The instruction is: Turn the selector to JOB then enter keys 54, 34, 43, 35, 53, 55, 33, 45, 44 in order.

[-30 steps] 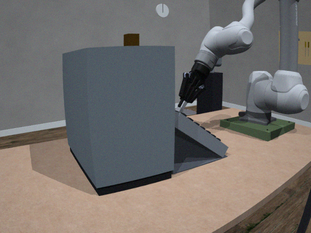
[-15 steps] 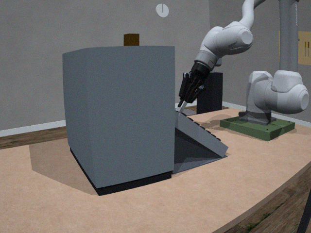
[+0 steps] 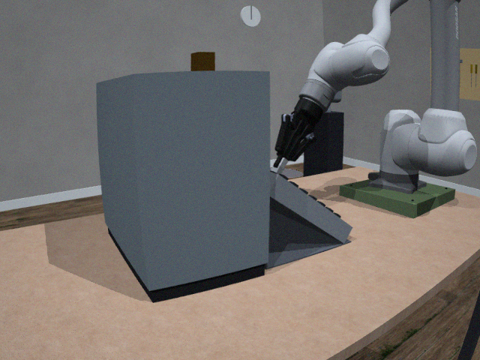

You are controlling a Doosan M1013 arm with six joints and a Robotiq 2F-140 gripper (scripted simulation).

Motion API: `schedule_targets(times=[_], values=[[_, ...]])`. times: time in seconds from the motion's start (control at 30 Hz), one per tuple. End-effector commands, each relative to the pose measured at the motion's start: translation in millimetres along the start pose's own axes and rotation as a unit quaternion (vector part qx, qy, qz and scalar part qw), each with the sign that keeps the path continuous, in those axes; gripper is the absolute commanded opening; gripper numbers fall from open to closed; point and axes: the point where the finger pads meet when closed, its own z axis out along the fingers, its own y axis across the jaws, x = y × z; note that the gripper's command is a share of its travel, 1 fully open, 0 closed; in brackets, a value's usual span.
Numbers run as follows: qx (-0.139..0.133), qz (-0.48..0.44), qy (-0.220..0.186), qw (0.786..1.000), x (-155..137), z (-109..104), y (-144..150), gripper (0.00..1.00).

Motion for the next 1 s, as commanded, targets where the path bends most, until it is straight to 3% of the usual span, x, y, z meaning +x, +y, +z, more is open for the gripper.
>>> schedule_targets(times=[0.0, 0.97], values=[[0.000, 0.000, 0.000, 1.000, 0.0, 1.1, -0.1, 0.00], [0.000, 0.000, 0.000, 1.000, 0.0, 8.7, -0.1, 0.00]])
